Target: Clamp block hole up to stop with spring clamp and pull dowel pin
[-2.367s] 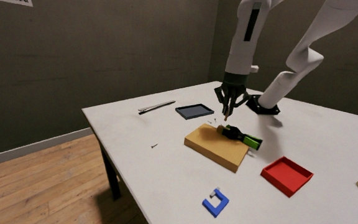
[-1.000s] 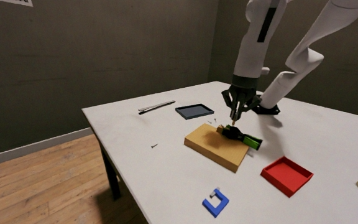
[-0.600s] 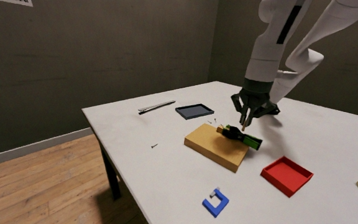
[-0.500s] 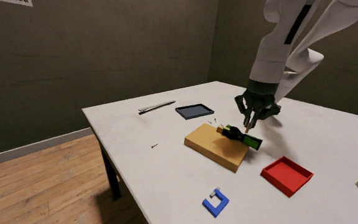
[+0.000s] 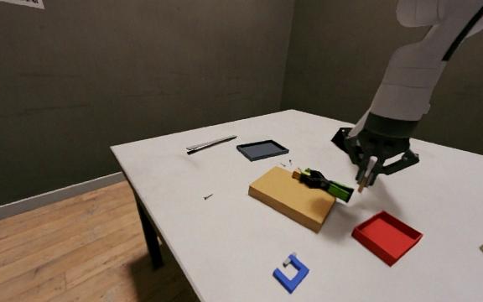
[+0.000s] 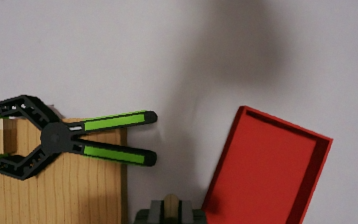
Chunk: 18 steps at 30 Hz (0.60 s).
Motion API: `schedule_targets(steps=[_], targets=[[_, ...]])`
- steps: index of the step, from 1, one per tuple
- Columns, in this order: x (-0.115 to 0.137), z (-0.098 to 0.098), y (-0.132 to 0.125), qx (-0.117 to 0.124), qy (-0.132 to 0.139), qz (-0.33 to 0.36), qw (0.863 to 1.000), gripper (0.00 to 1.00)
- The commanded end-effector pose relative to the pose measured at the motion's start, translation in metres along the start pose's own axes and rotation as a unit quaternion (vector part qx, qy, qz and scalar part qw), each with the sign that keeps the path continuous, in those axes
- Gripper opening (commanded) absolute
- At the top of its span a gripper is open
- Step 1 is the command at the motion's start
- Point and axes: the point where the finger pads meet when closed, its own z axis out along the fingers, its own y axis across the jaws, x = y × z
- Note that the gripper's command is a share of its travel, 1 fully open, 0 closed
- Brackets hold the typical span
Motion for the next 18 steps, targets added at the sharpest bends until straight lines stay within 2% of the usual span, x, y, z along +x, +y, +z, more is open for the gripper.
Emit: schedule_targets(steps=[1,6,18], targets=[[-0.007,-0.004,0.020,0.001,-0.009,-0.008,1.000,0.10],[-0.008,-0.006,0.040,0.000,-0.012,-0.008,1.000,0.10],[-0.009,-0.008,0.066,-0.003,-0.016,-0.008,1.000,0.10]])
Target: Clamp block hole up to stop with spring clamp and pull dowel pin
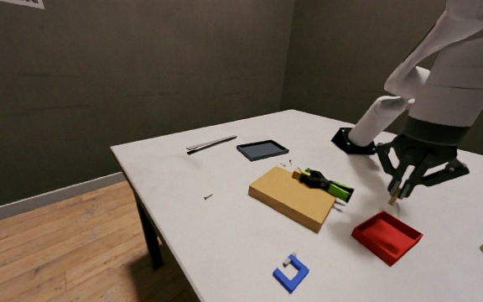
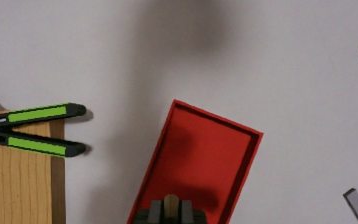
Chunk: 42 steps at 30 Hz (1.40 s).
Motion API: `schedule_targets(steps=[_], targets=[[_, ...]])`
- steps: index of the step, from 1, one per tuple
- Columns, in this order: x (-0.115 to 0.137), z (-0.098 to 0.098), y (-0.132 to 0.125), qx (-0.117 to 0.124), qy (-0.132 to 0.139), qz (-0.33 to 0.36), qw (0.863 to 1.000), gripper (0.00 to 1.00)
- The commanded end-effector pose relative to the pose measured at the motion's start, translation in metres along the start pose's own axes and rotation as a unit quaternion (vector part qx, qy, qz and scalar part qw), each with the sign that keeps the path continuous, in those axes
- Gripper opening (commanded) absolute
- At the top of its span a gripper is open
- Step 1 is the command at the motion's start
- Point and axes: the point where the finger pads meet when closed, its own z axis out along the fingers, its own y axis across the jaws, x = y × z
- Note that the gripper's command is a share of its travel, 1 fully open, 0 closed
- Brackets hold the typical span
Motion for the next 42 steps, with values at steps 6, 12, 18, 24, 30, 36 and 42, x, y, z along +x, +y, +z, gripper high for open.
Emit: schedule_targets(steps=[6,12,18,24,30,36,42], targets=[[-0.0055,-0.0044,0.0148,-0.001,-0.010,-0.005,1.000,0.10],[-0.0051,-0.0040,0.0173,-0.001,-0.010,-0.004,1.000,0.10],[-0.0050,-0.0038,0.0176,-0.001,-0.009,-0.004,1.000,0.10],[-0.0050,-0.0037,0.0176,-0.001,-0.009,-0.004,1.000,0.10],[-0.0049,-0.0030,0.0175,-0.001,-0.009,-0.004,1.000,0.10],[-0.0047,-0.0012,0.0173,-0.001,-0.008,-0.004,1.000,0.10],[-0.0047,0.0000,0.0173,-0.001,-0.008,-0.004,1.000,0.10]])
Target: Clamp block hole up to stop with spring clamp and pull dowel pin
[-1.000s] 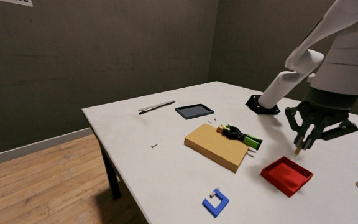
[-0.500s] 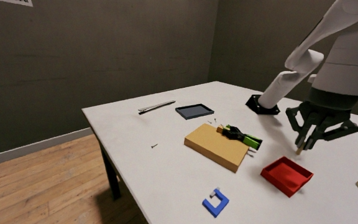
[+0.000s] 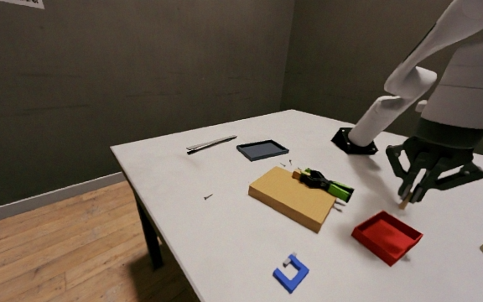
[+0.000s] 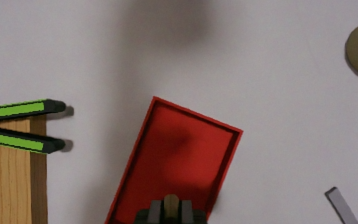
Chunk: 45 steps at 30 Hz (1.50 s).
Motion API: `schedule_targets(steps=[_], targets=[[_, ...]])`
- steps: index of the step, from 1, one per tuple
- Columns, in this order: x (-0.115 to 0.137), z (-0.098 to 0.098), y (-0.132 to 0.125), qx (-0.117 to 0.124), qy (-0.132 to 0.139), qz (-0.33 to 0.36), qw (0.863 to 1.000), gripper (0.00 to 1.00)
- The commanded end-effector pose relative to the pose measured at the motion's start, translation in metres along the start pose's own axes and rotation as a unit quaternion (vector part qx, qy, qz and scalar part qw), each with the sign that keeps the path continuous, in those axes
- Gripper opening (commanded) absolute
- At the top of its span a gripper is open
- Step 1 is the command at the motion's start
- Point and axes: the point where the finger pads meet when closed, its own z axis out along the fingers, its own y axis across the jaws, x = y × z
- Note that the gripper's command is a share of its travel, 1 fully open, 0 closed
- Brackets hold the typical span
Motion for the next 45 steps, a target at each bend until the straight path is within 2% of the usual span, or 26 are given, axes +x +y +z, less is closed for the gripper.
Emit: schedule_targets(steps=[1,17,45], targets=[[-0.003,0.001,0.000,0.001,-0.004,0.000,1.000,0.10],[-0.001,0.010,0.000,0.001,-0.002,0.000,1.000,0.10],[0.000,0.037,0.000,0.001,-0.001,0.000,1.000,0.10]])
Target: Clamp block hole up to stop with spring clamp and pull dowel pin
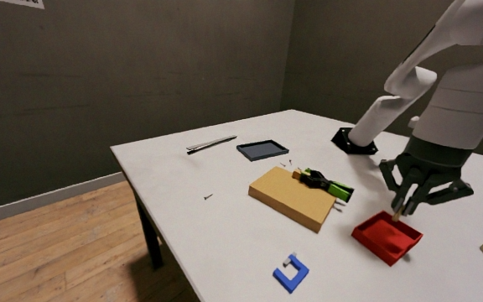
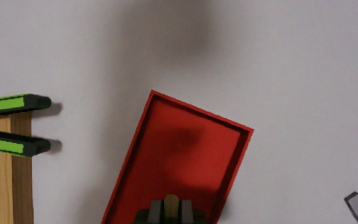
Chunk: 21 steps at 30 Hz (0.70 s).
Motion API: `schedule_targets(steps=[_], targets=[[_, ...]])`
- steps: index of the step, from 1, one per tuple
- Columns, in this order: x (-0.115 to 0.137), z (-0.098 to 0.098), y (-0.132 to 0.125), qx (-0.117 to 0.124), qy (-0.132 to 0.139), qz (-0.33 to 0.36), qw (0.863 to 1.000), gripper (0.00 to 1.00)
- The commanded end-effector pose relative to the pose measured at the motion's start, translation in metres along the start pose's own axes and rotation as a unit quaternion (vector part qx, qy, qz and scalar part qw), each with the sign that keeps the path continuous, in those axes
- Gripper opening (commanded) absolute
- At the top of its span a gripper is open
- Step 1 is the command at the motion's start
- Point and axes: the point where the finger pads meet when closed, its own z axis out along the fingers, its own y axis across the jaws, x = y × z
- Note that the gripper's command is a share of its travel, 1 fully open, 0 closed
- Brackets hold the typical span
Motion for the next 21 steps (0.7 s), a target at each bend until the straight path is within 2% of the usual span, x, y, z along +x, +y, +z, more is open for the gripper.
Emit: schedule_targets(steps=[1,21], targets=[[0.002,0.007,0.001,-0.001,0.002,-0.002,1.000,0.10],[0.002,0.028,0.001,-0.001,0.002,-0.002,1.000,0.10]])
